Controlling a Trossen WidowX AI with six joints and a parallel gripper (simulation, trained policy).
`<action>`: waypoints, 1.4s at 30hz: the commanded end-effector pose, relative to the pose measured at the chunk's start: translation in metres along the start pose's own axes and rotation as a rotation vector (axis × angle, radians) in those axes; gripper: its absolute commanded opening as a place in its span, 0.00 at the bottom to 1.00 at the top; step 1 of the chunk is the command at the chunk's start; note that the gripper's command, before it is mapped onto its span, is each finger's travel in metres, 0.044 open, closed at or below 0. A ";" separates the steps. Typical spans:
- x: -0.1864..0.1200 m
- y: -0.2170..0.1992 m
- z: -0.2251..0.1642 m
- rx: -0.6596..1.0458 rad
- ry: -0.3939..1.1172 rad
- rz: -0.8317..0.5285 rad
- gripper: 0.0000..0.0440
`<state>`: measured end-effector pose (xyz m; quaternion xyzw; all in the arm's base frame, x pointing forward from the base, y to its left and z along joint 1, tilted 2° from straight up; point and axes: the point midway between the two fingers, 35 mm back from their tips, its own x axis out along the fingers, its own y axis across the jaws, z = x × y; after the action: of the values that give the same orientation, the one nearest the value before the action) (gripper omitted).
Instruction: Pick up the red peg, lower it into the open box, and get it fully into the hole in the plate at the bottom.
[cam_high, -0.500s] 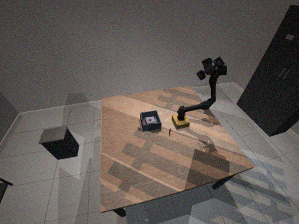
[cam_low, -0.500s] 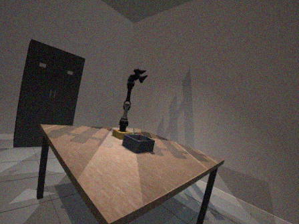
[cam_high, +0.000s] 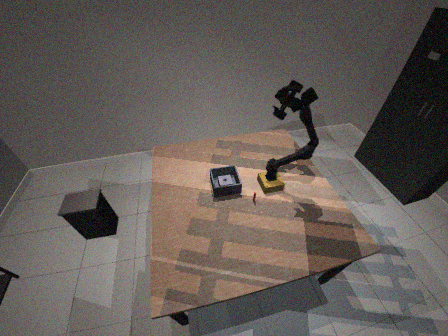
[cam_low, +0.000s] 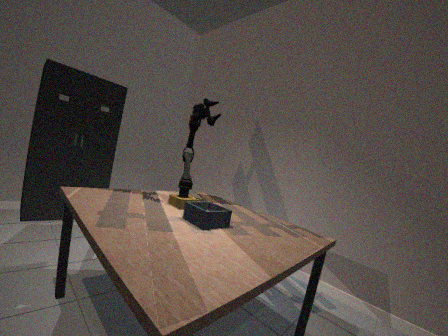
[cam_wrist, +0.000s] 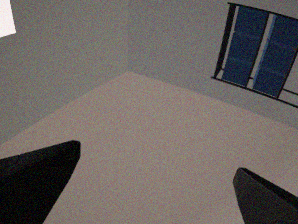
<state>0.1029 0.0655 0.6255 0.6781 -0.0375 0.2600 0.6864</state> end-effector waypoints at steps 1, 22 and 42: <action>0.009 -0.020 0.024 0.079 -0.043 -0.051 1.00; 0.038 -0.219 0.113 0.494 -0.275 -0.602 1.00; -0.006 -0.383 0.068 0.498 -0.244 -1.310 1.00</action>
<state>0.2770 0.0150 0.2953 0.7437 0.3375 -0.2620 0.5142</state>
